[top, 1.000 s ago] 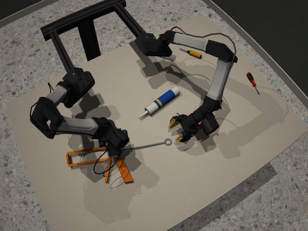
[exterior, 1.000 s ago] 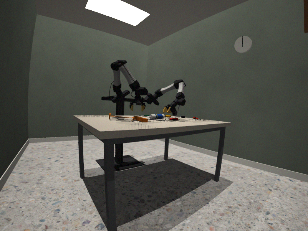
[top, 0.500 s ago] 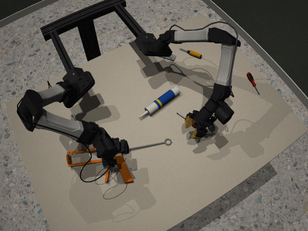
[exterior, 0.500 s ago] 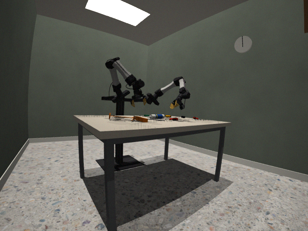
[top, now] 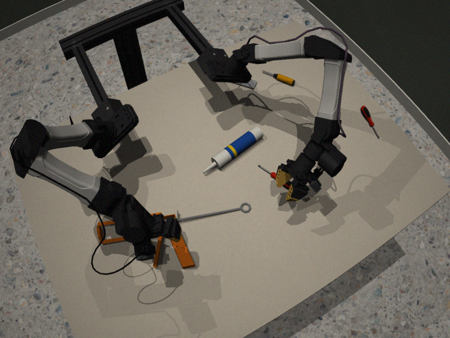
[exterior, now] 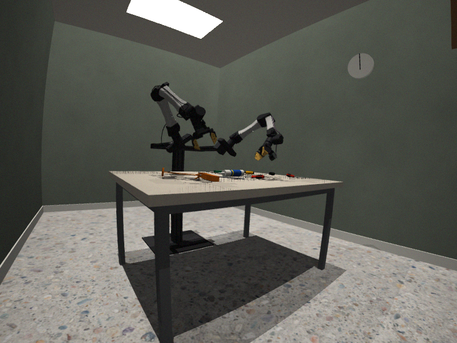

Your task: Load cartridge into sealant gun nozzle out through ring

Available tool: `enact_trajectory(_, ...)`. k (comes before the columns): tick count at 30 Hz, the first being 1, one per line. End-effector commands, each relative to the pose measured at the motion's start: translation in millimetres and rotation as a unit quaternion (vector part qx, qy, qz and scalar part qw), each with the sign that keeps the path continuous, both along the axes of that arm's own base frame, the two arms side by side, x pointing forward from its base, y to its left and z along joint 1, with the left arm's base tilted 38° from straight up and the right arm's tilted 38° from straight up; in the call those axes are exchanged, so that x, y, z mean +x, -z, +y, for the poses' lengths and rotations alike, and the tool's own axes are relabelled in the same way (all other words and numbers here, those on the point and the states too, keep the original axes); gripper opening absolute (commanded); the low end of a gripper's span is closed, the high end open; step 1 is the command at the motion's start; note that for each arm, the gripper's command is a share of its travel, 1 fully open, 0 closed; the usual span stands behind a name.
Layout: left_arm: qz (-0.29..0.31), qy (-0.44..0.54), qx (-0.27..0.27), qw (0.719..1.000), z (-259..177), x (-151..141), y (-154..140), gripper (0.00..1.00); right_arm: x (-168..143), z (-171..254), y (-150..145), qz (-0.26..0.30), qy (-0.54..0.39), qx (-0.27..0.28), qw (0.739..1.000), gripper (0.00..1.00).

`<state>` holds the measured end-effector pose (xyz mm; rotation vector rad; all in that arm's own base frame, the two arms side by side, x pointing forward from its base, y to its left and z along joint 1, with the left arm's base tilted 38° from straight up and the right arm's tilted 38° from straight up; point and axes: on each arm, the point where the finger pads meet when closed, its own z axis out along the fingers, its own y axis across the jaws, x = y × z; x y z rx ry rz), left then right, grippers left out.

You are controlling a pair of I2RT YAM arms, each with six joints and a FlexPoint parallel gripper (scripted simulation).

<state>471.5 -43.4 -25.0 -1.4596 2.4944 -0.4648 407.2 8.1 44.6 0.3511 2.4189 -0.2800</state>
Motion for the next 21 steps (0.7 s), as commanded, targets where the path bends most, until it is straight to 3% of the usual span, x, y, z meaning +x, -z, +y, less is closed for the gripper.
enact_trajectory(1, 0.006, 0.049, 0.029, 0.998, -14.7, -10.6, 9.7, 0.74, 19.3, -0.9, -40.8, -0.055, -0.018, 0.019, 0.998, 0.91)
enact_trajectory(7, -0.03, 0.151, 0.108, 0.982, -14.9, -16.4, 5.1, 0.74, 28.5, -0.8, -85.5, -0.107, -0.042, 0.03, 0.993, 0.91)
enact_trajectory(10, -0.03, 0.168, 0.121, 0.978, -15.5, -19.2, 9.0, 0.74, 26.1, -1.3, -84.5, -0.103, -0.046, 0.031, 0.993, 0.91)
enact_trajectory(11, -0.03, 0.182, 0.131, 0.974, -16.0, -22.2, 10.3, 0.74, 28.7, -1.2, -98.0, -0.119, -0.049, 0.032, 0.991, 0.91)
enact_trajectory(21, -0.003, 0.334, 0.224, 0.916, -17.9, -61.8, 39.2, 0.74, 31.6, -3.8, -176.7, -0.214, -0.085, 0.034, 0.972, 0.91)
